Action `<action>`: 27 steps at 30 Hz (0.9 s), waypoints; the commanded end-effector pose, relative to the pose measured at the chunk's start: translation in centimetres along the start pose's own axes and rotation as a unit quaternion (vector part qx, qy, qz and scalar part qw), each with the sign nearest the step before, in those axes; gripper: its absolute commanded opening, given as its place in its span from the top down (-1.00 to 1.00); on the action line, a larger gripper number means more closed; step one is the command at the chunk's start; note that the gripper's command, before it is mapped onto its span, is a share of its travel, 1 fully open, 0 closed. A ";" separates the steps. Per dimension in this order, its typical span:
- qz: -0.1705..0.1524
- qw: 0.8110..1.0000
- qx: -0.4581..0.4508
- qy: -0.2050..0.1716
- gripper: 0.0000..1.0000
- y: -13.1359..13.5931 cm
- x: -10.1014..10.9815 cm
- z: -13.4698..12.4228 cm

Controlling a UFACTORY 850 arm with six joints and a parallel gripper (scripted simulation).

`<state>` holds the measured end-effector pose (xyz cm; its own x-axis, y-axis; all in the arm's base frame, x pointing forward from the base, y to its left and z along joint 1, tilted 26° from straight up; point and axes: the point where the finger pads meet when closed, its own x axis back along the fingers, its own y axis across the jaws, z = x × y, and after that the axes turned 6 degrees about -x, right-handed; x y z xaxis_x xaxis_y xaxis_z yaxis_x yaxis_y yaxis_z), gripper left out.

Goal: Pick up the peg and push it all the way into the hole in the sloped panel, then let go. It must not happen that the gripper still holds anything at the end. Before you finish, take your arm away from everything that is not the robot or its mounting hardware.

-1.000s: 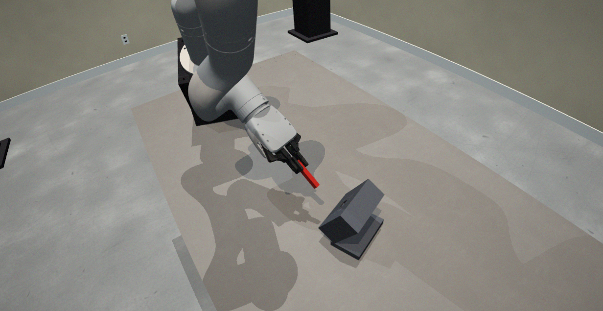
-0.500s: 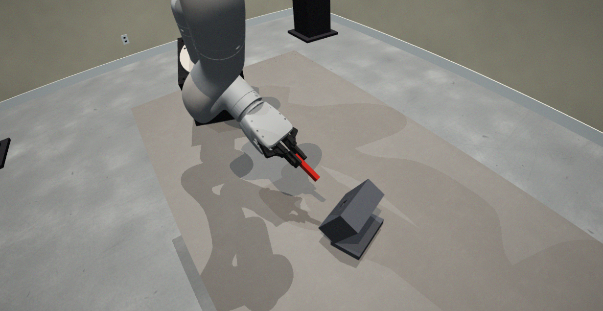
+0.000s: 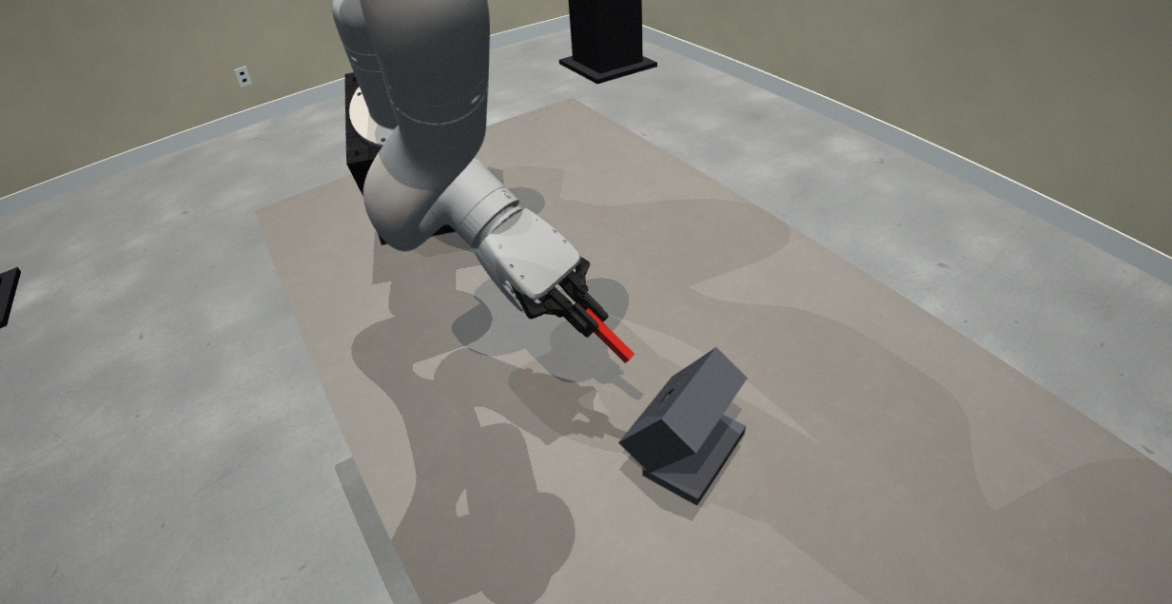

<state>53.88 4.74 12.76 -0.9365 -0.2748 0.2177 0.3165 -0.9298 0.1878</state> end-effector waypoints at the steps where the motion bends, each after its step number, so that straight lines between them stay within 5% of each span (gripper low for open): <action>1: 0.000 1.000 0.000 0.001 1.00 0.0 -1.3 0.1; 27: 0.000 1.000 0.000 0.001 1.00 0.0 -3.7 0.1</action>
<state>57.17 5.74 12.02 -0.9366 -0.2749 0.2174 0.3166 -0.9298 0.1878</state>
